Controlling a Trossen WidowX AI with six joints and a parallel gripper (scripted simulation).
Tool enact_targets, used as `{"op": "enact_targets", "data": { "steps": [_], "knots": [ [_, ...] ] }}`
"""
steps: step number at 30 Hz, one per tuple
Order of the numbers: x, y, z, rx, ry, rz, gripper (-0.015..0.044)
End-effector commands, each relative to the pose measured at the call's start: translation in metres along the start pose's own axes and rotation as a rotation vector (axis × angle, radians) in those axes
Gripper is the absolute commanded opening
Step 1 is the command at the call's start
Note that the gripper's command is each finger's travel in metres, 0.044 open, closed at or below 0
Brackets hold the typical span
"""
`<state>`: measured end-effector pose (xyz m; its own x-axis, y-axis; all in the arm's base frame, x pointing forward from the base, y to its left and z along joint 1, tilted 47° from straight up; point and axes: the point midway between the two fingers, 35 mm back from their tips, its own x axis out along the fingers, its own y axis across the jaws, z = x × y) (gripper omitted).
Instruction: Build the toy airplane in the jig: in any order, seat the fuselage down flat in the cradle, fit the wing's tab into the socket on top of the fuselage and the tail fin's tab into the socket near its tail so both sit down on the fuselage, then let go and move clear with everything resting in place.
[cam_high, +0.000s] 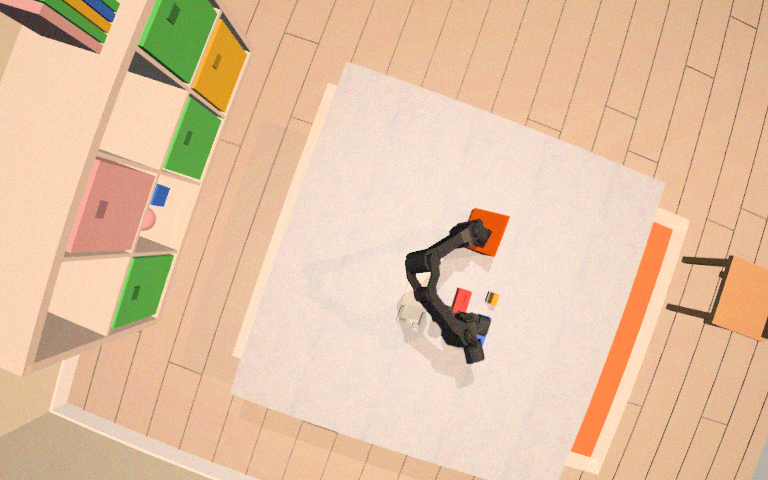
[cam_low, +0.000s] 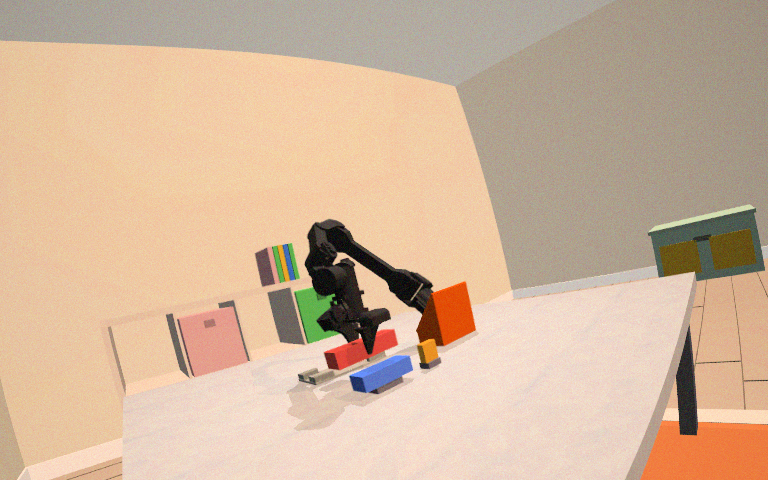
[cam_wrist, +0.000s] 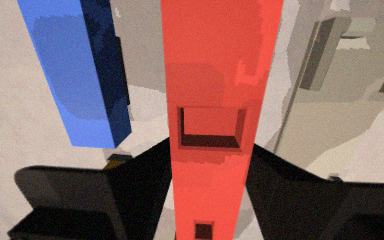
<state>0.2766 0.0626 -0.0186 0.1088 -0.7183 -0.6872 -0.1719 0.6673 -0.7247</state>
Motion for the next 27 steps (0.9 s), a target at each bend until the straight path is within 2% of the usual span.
{"op": "enact_targets", "data": {
  "steps": [1, 20, 27],
  "knots": [
    [-0.018, 0.001, 0.003, 0.007, -0.013, 0.009, 0.0],
    [-0.077, -0.002, -0.005, 0.008, -0.01, 0.002, 0.0],
    [-0.077, -0.006, -0.004, 0.01, -0.01, 0.004, 0.0]
  ]
}}
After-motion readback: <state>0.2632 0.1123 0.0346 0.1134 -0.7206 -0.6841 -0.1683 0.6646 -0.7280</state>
